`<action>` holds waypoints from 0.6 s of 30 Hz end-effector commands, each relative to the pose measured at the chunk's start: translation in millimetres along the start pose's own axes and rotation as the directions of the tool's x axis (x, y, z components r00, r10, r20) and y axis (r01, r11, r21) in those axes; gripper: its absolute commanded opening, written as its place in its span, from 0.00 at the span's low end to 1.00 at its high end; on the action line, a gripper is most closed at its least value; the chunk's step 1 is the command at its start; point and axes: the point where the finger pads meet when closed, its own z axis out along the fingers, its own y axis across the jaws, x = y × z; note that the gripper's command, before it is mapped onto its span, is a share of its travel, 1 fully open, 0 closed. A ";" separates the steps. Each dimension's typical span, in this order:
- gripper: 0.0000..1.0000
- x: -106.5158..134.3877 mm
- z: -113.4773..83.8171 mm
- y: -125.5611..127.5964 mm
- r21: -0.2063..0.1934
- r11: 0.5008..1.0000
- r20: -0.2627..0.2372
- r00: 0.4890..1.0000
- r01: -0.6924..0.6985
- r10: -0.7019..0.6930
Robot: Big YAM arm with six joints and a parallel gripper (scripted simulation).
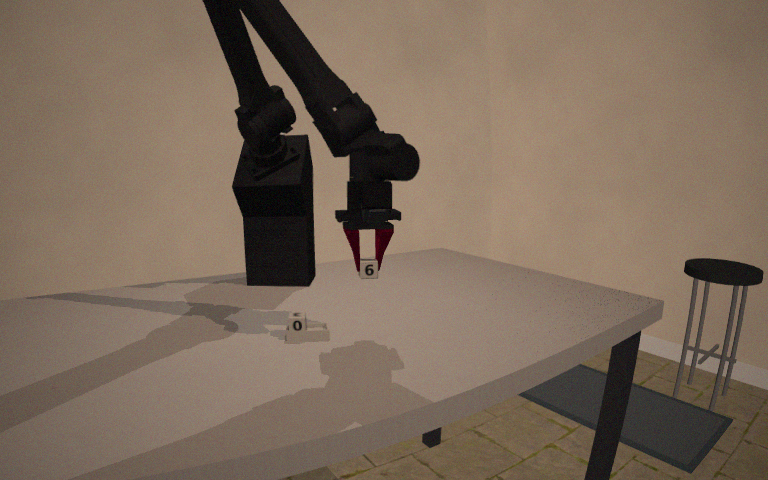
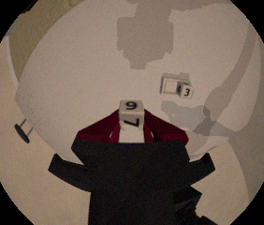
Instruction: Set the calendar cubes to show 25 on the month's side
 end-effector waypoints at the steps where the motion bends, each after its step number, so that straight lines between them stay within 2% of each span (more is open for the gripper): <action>1: 0.26 -12.3 -4.2 0.6 -0.002 1.000 0.015 1.000 0.011 -0.011; 12: 0.26 -11.7 5.6 1.8 -0.002 1.000 0.015 1.000 0.005 -0.005; 18: 0.26 -11.0 23.3 1.1 -0.001 1.000 0.015 1.000 0.006 -0.006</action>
